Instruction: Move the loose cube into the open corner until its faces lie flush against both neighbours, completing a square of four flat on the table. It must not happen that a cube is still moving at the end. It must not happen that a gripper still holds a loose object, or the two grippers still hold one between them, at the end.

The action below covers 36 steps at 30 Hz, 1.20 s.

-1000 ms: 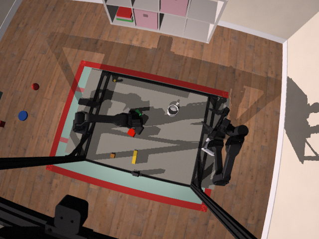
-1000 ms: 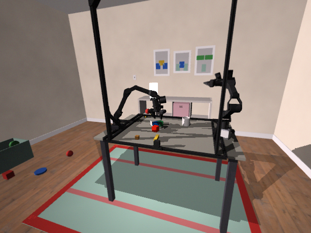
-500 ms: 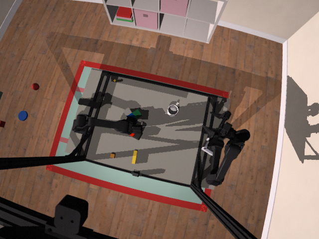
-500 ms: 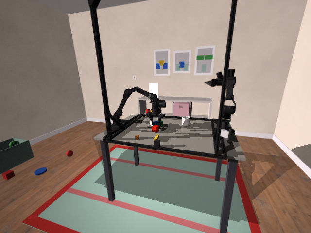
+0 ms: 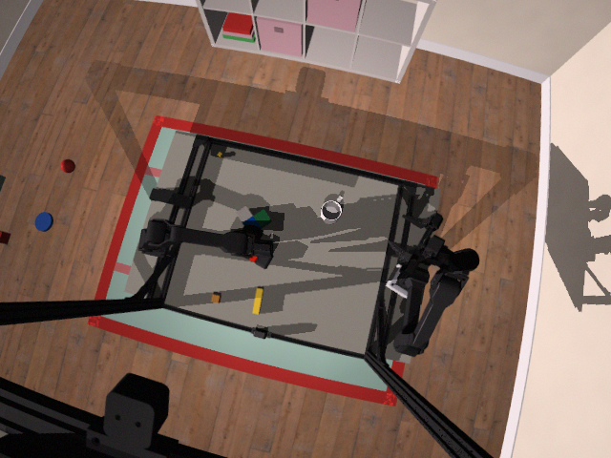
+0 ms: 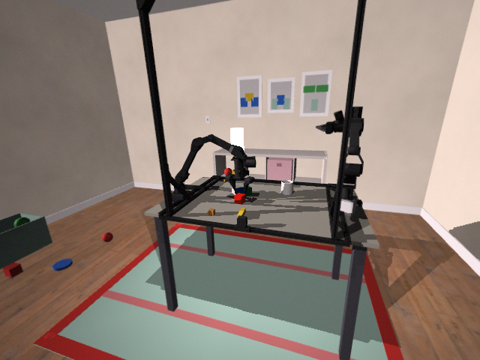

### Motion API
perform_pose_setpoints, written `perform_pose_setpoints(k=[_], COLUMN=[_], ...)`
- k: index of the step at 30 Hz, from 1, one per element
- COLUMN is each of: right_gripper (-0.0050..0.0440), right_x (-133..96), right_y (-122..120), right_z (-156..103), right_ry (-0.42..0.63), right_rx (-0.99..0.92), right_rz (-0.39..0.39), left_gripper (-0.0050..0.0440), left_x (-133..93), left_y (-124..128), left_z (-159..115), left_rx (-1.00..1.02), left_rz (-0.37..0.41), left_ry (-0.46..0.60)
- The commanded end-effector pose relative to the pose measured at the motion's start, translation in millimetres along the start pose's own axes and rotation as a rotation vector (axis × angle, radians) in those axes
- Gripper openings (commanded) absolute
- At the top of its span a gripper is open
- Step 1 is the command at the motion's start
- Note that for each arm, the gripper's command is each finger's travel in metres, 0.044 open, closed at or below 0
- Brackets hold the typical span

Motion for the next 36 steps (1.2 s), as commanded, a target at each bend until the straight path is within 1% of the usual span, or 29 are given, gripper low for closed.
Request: perform_pose_setpoints(k=[1,36], right_gripper=[0.0400,0.0400], right_x=[-0.4,-0.4], right_y=[1.4,1.4], right_z=[1.1,1.1], right_ry=[0.000,0.000], right_rx=[0.002,0.002], right_rz=[0.005,0.005], left_gripper=[0.0377,0.0377], left_x=[10.2,61.0], left_y=[-0.4,0.1], left_z=[-0.4,-0.9], left_rx=[-0.002,0.001], left_rz=[0.013,0.014], left_ry=[0.011,0.011])
Point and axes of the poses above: on each arm, the point midway between the two fingers, 35 mm back from their tips, its own x axis out along the fingers, its own y axis across the jaws, z = x × y, the point moved 9 cm from there along -x, back along the fingers, and after that the axes turned 6 degrees about x, right-handed, at the moved point
